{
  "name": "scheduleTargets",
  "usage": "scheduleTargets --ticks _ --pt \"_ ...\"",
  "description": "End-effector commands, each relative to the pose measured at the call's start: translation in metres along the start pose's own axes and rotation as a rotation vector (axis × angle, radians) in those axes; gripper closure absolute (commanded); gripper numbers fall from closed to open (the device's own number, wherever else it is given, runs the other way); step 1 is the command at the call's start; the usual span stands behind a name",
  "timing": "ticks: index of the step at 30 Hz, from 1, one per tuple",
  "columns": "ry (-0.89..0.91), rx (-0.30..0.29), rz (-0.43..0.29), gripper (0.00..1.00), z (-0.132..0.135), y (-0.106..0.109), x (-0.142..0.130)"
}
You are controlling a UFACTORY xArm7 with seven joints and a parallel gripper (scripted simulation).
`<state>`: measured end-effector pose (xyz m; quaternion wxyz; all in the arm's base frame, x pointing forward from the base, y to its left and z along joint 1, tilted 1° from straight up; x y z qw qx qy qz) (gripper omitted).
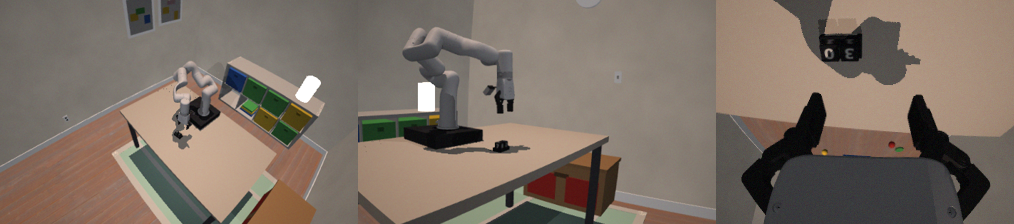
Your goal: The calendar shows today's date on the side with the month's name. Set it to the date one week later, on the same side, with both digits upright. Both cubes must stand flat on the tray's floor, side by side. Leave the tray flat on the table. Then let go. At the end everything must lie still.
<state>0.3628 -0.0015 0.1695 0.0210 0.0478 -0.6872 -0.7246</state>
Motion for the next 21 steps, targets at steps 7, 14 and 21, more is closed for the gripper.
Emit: scheduleTargets --ticks 7,14,21 --pt "-0.014 0.019 0.025 0.00 -0.027 -0.020 -0.004" --pt "-0.014 0.019 0.025 0.00 -0.027 -0.020 -0.004" --pt "-0.020 0.029 0.042 0.00 -0.041 -0.031 -0.004"
Point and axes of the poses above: the point where the finger pads meet when closed, its own y axis back along the fingers, its own z axis across the jaws, x = y × z, the point moved 5 cm from there along y, back along the fingers, and after that the axes turned 7 degrees about y, right-handed, at the moved point
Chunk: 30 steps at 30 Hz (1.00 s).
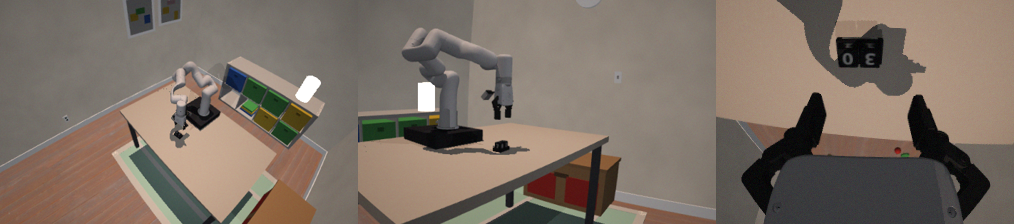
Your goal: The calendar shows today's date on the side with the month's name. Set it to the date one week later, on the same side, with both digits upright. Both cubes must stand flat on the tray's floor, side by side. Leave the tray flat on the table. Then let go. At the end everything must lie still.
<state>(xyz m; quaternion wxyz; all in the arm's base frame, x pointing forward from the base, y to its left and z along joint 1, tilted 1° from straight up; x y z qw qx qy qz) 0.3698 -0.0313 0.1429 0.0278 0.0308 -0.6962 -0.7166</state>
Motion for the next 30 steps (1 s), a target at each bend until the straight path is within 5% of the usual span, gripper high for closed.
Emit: scheduleTargets --ticks 1,30 --pt "-0.005 0.007 0.007 0.00 -0.0089 -0.0064 -0.0016" --pt "-0.006 0.010 0.013 0.00 -0.0132 -0.0101 -0.0016"
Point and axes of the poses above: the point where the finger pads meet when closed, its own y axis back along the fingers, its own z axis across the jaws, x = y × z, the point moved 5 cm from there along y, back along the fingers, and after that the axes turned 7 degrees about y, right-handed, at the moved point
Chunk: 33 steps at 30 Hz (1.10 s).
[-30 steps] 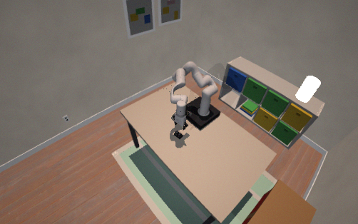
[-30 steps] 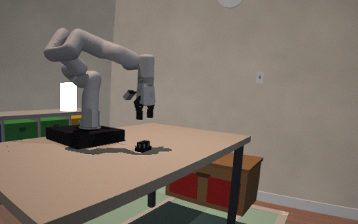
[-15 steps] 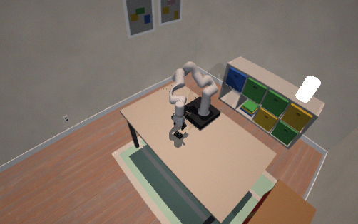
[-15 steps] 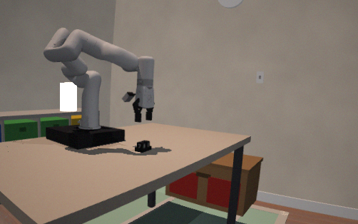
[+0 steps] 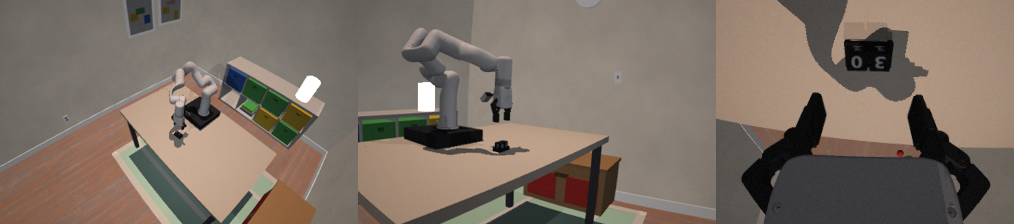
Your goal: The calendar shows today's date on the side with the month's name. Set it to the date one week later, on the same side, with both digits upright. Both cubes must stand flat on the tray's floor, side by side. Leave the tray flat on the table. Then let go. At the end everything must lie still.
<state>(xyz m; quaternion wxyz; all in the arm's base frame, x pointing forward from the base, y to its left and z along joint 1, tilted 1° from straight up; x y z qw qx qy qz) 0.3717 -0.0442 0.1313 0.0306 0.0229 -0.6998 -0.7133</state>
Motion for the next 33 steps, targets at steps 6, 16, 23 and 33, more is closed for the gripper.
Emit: scheduleTargets --ticks 6,16,23,33 --pt "0.197 0.000 0.000 0.00 0.018 -0.003 0.007" --pt "0.456 -0.002 0.003 0.00 0.041 -0.007 0.018" --pt "0.667 -0.003 0.004 0.00 0.059 -0.010 0.028" --pt "0.939 -0.003 0.003 0.00 0.082 -0.013 0.042"
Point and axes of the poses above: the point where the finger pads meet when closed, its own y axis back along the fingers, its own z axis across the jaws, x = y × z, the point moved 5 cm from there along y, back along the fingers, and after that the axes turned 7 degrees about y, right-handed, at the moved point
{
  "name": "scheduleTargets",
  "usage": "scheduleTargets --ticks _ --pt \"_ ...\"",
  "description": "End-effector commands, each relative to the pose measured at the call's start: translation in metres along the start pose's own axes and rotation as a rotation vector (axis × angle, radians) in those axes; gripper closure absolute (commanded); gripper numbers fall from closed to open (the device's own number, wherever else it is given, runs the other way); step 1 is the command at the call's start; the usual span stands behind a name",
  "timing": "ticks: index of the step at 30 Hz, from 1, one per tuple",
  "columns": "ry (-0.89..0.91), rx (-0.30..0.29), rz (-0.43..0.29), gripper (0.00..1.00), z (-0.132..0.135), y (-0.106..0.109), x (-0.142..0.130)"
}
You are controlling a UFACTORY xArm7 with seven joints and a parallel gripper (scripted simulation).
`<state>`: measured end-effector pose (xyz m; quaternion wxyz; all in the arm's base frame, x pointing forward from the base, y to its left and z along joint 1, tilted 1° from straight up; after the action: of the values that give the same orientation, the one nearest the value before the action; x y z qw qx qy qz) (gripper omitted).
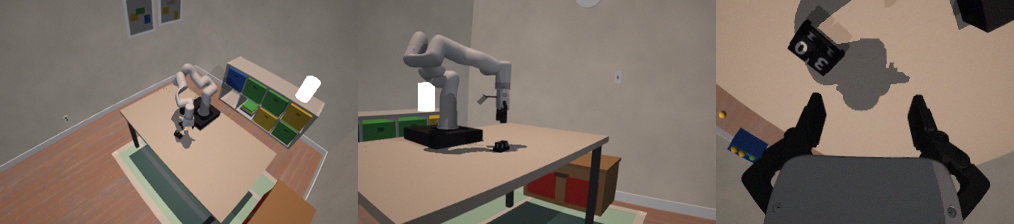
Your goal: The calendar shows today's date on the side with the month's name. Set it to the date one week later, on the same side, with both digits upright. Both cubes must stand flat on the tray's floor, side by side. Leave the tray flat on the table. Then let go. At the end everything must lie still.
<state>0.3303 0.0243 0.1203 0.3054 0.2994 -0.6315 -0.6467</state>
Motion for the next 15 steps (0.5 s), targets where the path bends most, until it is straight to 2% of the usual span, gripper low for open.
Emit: scheduleTargets --ticks 1,10,12,15 --pt "0.174 -0.001 -0.004 0.00 0.015 -0.001 -0.004" --pt "0.443 0.003 -0.005 0.00 0.040 -0.004 -0.009" --pt "0.443 0.003 -0.005 0.00 0.040 -0.004 -0.009" --pt "0.578 0.005 -0.006 0.00 0.053 -0.006 -0.010"
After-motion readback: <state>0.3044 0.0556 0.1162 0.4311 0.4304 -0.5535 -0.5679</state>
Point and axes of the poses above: the point where the finger pads meet when closed, its own y axis back along the fingers, its own z axis across the jaws, x = y × z, the point moved 5 cm from there along y, back along the fingers, and after that the axes turned 7 degrees about y, right-handed, at the moved point
